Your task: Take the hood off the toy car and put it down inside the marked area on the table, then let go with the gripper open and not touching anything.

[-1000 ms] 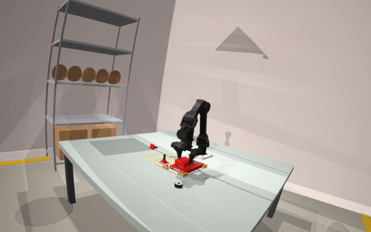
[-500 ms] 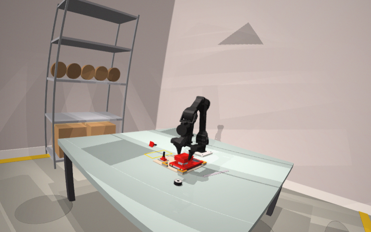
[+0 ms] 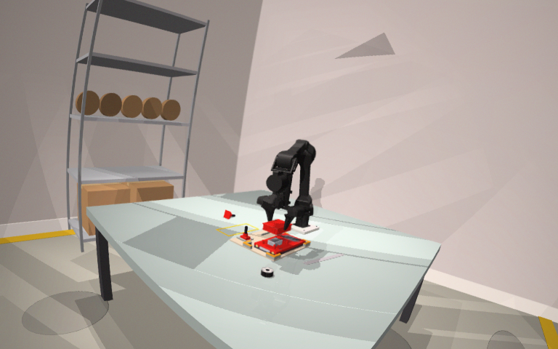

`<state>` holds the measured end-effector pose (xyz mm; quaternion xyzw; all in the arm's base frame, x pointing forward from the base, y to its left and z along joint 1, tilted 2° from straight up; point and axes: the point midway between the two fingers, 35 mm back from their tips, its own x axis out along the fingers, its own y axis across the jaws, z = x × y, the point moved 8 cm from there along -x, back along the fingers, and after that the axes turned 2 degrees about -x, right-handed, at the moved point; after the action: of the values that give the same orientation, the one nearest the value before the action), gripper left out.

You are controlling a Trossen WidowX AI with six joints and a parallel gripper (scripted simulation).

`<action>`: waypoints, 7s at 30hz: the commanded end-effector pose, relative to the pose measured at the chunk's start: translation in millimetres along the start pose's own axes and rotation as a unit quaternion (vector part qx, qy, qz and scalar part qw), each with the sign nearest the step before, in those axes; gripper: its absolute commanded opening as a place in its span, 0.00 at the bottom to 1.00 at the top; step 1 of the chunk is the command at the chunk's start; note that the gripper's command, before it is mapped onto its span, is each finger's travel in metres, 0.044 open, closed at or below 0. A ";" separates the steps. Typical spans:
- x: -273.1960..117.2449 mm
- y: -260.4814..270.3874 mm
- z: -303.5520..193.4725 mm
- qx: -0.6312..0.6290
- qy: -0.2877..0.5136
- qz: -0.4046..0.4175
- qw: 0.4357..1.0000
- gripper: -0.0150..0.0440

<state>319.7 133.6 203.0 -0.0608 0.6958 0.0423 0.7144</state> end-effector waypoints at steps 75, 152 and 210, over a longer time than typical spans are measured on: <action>-2.0 -230.8 -42.8 0.001 -0.003 -0.009 1.000 0.25; 59.8 -231.3 -44.1 0.001 -0.003 -0.009 1.000 0.25; 80.7 -231.7 -44.3 0.003 -0.004 -0.012 1.000 0.30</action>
<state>311.8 -103.9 127.4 -0.0663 0.6924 0.0322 0.7177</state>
